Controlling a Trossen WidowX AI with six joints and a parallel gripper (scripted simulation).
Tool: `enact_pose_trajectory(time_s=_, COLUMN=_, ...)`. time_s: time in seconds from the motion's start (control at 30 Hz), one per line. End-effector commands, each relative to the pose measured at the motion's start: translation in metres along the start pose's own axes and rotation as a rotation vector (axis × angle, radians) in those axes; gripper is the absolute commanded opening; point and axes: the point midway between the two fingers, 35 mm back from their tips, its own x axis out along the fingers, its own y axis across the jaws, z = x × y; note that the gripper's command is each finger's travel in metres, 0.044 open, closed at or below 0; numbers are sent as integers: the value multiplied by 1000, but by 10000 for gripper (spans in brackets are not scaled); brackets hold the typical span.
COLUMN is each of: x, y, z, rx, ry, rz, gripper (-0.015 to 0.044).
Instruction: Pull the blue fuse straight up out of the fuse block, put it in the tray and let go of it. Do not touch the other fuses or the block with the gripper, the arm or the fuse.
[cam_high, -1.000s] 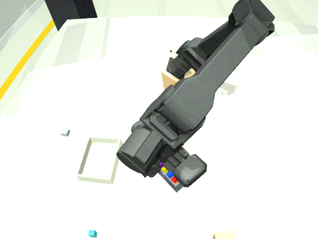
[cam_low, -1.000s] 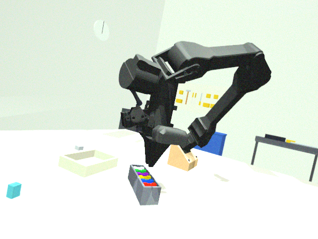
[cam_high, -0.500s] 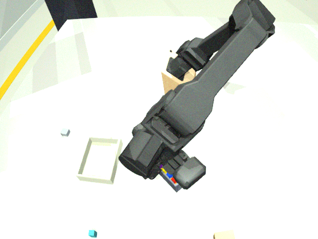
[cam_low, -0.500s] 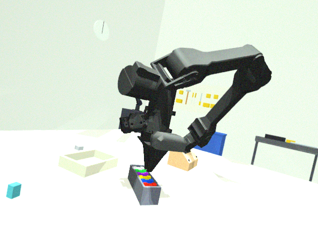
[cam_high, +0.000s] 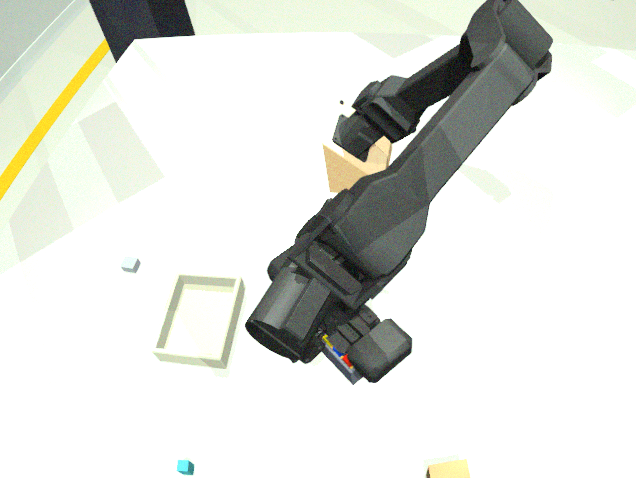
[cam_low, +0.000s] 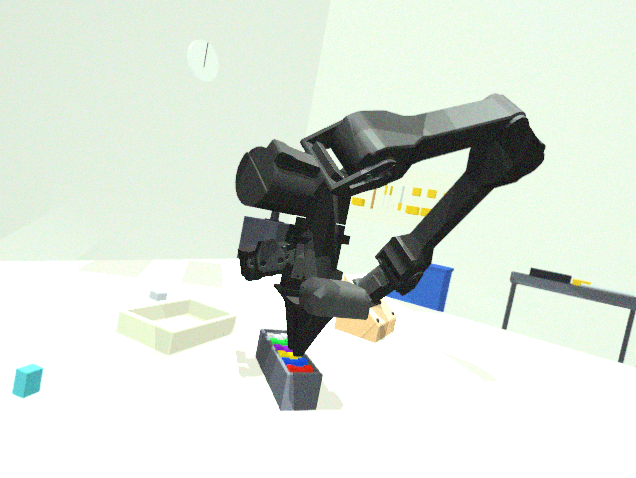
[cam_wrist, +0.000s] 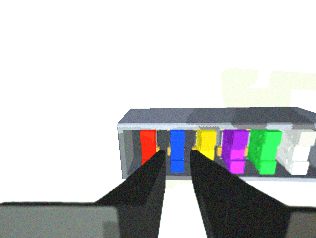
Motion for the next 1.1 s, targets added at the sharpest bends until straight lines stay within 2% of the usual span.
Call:
enact_pose_trajectory(time_s=0.0, x=4, y=0, z=-2, rx=7, ry=5, rz=2, gripper=72)
enact_pose_trajectory(time_s=0.83, x=14, y=0, z=-2, rx=7, ry=5, rz=2, gripper=72)
enact_pose_trajectory(time_s=1.07, x=13, y=0, z=-1, rx=0, ry=3, rz=-1, gripper=26)
